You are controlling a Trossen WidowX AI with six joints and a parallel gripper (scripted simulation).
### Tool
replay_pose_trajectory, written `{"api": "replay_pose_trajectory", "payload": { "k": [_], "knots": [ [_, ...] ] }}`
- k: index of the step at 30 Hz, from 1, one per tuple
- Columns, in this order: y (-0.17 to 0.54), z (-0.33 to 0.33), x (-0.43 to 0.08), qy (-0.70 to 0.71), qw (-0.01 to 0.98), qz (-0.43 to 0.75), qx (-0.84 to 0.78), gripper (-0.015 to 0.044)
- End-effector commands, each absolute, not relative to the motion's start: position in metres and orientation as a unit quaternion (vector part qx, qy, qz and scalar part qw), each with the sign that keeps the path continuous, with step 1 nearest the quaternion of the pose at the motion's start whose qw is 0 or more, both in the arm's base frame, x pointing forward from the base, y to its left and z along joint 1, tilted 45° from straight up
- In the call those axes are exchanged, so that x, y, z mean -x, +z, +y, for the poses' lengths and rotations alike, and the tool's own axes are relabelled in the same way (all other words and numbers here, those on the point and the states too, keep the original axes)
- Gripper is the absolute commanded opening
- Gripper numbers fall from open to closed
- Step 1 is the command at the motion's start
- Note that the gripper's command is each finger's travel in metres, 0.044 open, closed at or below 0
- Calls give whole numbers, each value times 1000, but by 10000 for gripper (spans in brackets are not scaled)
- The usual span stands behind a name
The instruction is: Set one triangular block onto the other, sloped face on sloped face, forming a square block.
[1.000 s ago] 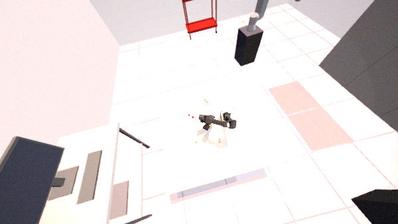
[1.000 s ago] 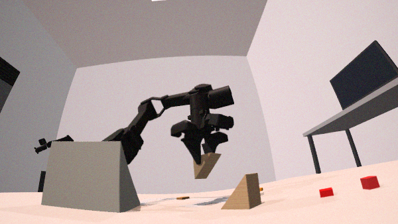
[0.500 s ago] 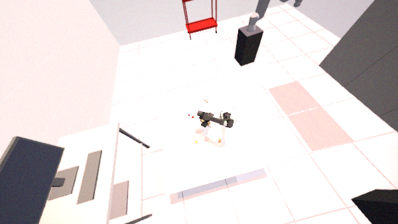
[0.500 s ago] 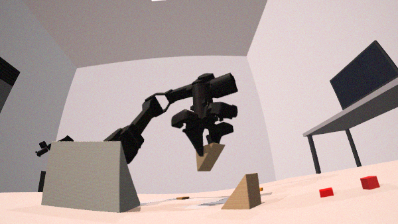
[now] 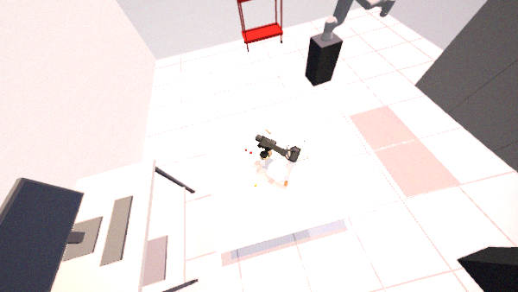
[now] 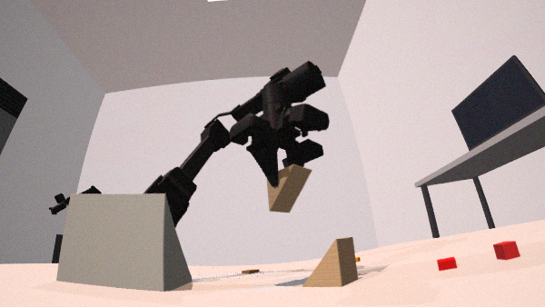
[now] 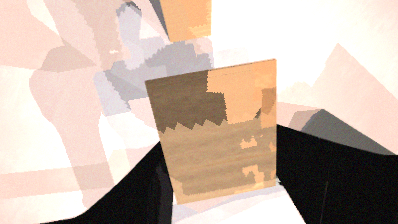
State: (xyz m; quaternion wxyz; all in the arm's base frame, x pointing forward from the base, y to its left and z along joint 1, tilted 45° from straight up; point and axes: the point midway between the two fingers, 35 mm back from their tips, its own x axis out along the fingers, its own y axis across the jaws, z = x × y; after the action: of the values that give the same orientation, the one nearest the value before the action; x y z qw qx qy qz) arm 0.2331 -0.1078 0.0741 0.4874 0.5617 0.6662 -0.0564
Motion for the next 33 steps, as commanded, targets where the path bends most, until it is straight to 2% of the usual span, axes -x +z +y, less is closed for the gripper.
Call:
{"api": "replay_pose_trajectory", "payload": {
  "k": [1, 17, 33],
  "knots": [
    [72, -112, -234, -55, 491, 666, -559, 0],
    [6, -86, -257, -54, 492, 665, -559, 0],
    [-18, -69, -268, -51, 491, 666, -559, 0]
  ]
}}
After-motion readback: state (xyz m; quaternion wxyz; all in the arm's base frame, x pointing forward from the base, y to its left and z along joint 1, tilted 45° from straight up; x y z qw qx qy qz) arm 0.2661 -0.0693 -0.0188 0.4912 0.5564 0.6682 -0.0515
